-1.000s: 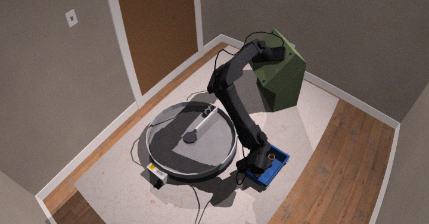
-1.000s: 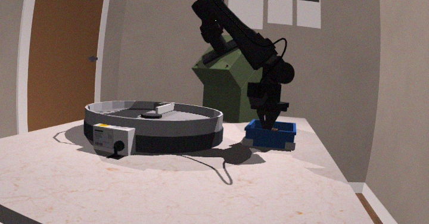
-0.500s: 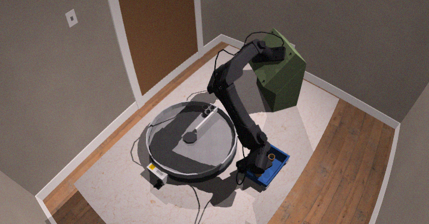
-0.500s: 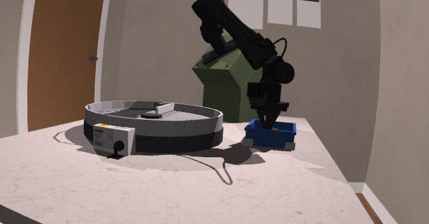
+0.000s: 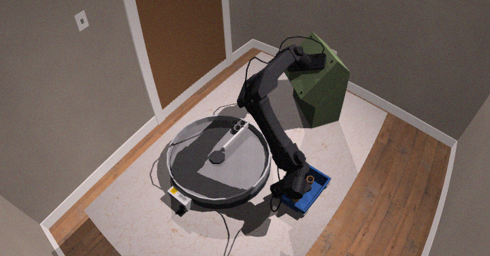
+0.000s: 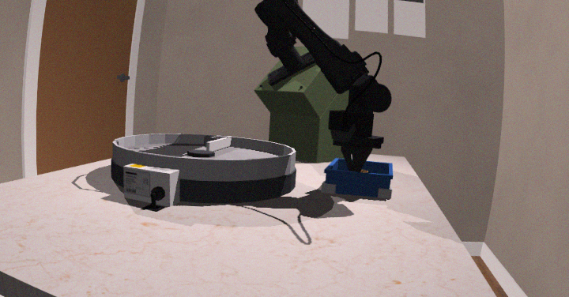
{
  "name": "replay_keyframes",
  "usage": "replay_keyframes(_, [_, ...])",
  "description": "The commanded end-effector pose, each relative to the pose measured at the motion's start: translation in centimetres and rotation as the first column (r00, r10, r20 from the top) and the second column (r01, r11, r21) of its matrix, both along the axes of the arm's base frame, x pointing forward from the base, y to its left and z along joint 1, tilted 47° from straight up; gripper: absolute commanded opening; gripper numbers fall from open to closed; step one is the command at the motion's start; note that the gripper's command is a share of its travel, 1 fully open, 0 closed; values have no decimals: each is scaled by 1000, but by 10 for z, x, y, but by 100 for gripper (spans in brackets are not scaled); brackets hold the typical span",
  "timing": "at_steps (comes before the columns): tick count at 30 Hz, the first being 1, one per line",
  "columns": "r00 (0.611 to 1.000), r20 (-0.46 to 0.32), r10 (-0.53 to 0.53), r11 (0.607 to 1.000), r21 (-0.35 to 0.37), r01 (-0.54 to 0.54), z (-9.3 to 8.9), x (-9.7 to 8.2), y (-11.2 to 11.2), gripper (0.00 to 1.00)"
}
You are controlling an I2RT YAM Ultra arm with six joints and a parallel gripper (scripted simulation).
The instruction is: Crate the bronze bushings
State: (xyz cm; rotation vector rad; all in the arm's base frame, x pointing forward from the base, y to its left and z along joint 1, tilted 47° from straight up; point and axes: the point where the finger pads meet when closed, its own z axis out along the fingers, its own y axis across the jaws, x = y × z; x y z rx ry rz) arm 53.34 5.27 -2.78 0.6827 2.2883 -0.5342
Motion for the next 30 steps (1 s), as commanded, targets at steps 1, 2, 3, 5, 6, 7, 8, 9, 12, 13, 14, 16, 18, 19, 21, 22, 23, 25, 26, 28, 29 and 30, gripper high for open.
replay_keyframes(1, [998, 52, 31, 999, 11, -32, 21, 10, 22, 0])
replay_keyframes(2, [998, 52, 31, 999, 11, -32, 21, 10, 22, 0])
replay_keyframes(3, [998, 52, 31, 999, 11, -32, 21, 10, 22, 0])
replay_keyframes(5, [998, 52, 31, 999, 11, -32, 21, 10, 22, 0])
replay_keyframes(6, [998, 52, 31, 999, 11, -32, 21, 10, 22, 0])
replay_keyframes(7, [998, 52, 31, 999, 11, -32, 21, 10, 22, 0])
replay_keyframes(8, [998, 52, 31, 999, 11, -32, 21, 10, 22, 0])
replay_keyframes(9, [998, 52, 31, 999, 11, -32, 21, 10, 22, 0])
replay_keyframes(12, [998, 52, 31, 999, 11, -32, 21, 10, 22, 0])
replay_keyframes(13, [998, 52, 31, 999, 11, -32, 21, 10, 22, 0])
replay_keyframes(14, [998, 52, 31, 999, 11, -32, 21, 10, 22, 0])
replay_keyframes(16, [998, 52, 31, 999, 11, -32, 21, 10, 22, 0])
replay_keyframes(18, [998, 52, 31, 999, 11, -32, 21, 10, 22, 0])
replay_keyframes(19, [998, 52, 31, 999, 11, -32, 21, 10, 22, 0])
replay_keyframes(21, [998, 52, 31, 999, 11, -32, 21, 10, 22, 0])
replay_keyframes(22, [998, 52, 31, 999, 11, -32, 21, 10, 22, 0])
replay_keyframes(23, [998, 52, 31, 999, 11, -32, 21, 10, 22, 0])
replay_keyframes(25, [998, 52, 31, 999, 11, -32, 21, 10, 22, 0])
replay_keyframes(26, [998, 52, 31, 999, 11, -32, 21, 10, 22, 0])
replay_keyframes(28, [998, 52, 31, 999, 11, -32, 21, 10, 22, 0])
replay_keyframes(29, [998, 52, 31, 999, 11, -32, 21, 10, 22, 0])
replay_keyframes(30, [998, 52, 31, 999, 11, -32, 21, 10, 22, 14])
